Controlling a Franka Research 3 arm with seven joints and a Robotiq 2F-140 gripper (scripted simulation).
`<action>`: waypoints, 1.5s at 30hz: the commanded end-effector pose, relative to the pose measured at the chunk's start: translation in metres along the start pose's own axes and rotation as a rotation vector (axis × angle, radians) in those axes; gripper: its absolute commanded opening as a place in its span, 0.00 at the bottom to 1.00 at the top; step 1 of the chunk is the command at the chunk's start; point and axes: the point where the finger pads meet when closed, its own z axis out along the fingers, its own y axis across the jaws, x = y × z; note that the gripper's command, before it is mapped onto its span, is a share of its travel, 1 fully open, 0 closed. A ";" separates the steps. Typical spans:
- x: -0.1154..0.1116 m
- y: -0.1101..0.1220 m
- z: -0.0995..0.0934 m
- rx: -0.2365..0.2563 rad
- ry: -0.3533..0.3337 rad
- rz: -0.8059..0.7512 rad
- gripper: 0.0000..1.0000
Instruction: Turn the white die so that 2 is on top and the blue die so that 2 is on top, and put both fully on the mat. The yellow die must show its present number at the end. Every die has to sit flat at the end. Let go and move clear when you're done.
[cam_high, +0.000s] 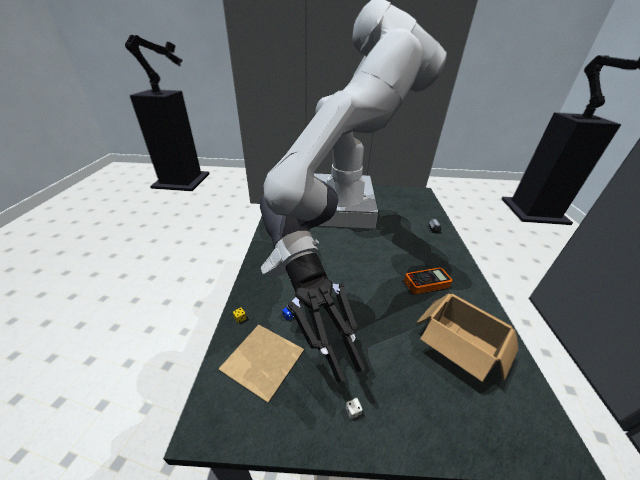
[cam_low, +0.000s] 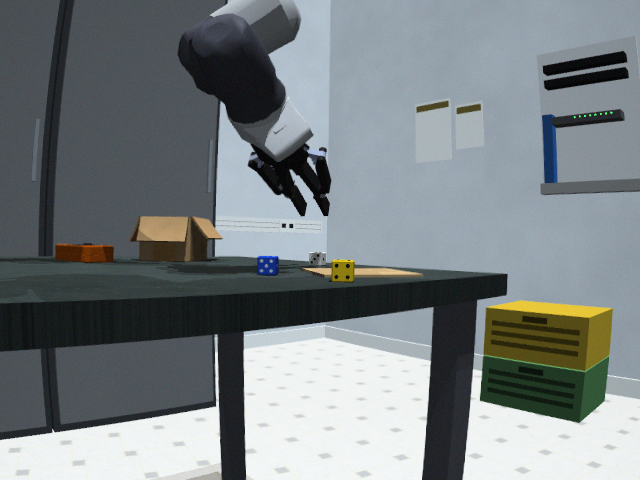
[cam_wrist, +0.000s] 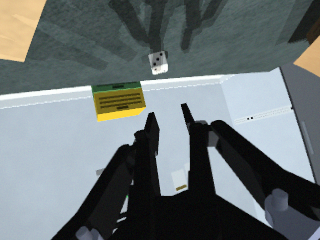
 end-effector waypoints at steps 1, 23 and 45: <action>0.004 0.001 -0.002 0.000 0.016 0.014 0.32; -0.049 0.028 0.050 -0.309 0.213 0.055 0.32; -0.051 0.039 0.060 -0.380 0.550 0.063 0.32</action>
